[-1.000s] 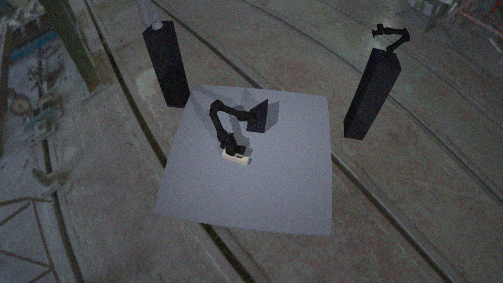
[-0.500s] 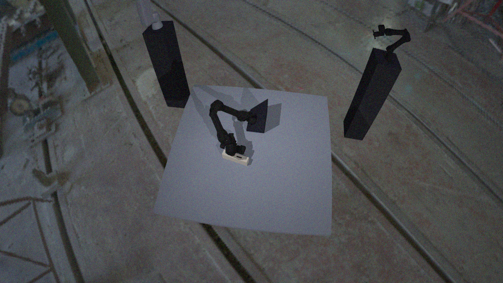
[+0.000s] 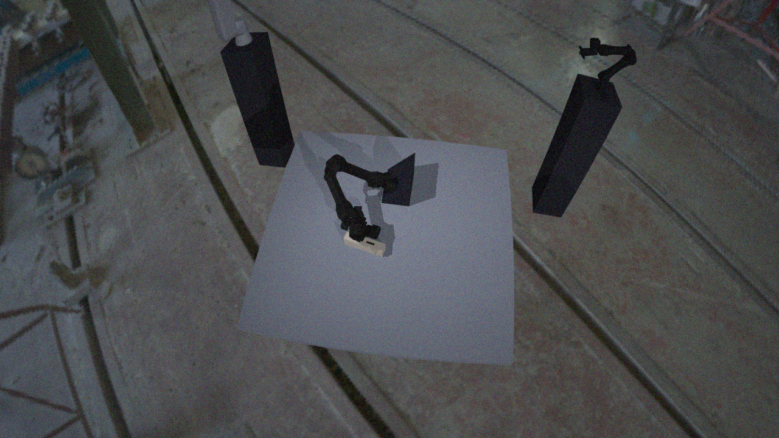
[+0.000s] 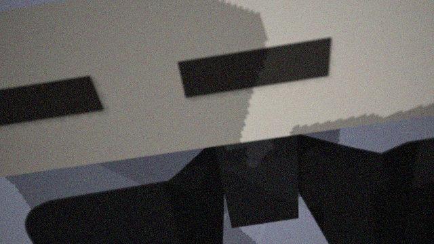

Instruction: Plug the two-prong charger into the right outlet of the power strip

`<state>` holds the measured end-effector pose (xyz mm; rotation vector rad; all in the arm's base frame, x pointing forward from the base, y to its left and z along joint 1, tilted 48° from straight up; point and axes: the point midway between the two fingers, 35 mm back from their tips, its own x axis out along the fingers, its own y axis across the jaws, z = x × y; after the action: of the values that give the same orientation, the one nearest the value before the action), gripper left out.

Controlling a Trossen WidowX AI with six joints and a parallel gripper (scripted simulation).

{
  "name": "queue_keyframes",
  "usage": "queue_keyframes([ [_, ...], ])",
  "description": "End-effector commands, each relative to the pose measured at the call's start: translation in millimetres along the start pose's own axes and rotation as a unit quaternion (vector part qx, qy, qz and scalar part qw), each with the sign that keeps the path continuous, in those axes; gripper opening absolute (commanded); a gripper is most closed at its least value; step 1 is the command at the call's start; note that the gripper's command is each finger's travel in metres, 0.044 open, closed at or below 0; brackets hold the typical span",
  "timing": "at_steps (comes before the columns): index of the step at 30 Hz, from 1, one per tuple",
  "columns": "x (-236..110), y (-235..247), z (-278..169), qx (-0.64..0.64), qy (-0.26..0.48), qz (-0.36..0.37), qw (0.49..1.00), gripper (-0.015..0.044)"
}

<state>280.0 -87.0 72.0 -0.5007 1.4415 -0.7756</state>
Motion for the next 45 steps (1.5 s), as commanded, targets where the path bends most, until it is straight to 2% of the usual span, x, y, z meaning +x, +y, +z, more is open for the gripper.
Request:
queue_keyframes([
  [1,-1.8,-1.8,7.7,0.010,-0.011,-0.001,1.000,0.0000],
  [42,0.2,0.1,-0.1,-0.001,0.001,0.000,1.000,0.0000],
  [45,0.2,0.1,-0.1,-0.001,0.001,0.000,1.000,0.0079],
])
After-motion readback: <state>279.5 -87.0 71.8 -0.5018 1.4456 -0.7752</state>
